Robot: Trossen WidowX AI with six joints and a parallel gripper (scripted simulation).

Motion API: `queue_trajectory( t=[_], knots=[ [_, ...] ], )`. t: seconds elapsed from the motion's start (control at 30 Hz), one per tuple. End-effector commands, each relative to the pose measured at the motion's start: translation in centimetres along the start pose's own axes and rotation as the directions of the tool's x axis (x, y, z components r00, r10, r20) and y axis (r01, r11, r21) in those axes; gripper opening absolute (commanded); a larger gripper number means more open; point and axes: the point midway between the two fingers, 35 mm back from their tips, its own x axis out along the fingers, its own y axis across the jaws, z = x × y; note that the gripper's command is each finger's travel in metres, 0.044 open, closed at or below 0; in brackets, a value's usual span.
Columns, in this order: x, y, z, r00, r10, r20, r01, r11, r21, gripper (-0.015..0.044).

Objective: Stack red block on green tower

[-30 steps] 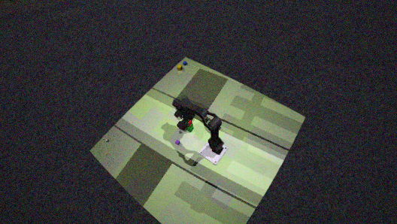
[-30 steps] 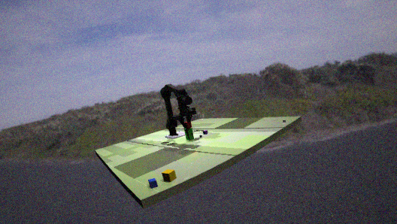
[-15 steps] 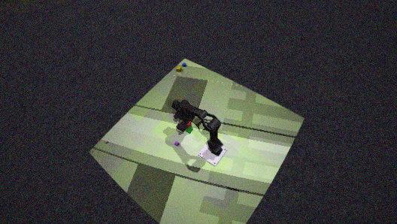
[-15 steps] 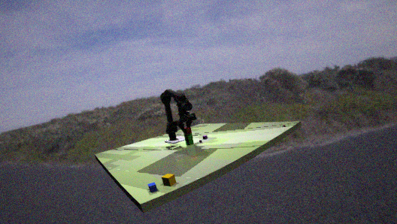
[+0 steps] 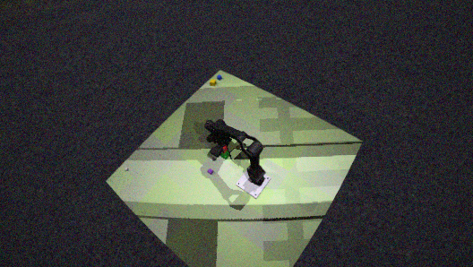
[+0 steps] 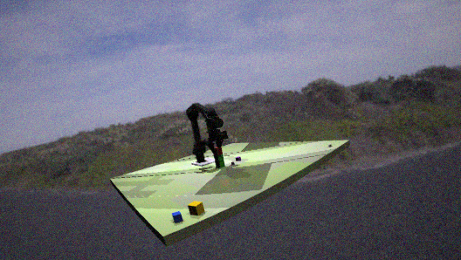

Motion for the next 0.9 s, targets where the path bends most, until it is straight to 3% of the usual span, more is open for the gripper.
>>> queue_trajectory(
  t=[0.0, 0.2, 0.73, 0.87],
  knots=[
    [0.09, -0.03, -0.02, 1.000, -0.002, -0.002, 0.002, 1.000, 0.005, 0.0000],
    [-0.75, -0.06, 0.03, 1.000, -0.002, -0.002, 0.002, 1.000, 0.005, 0.0000],
    [-0.10, 0.03, -0.17, 1.000, 0.002, -0.009, -0.002, 1.000, 0.000, 0.0420],
    [-0.10, 0.03, -0.17, 1.000, 0.002, -0.009, -0.002, 1.000, 0.000, 0.0440]
  ],
)
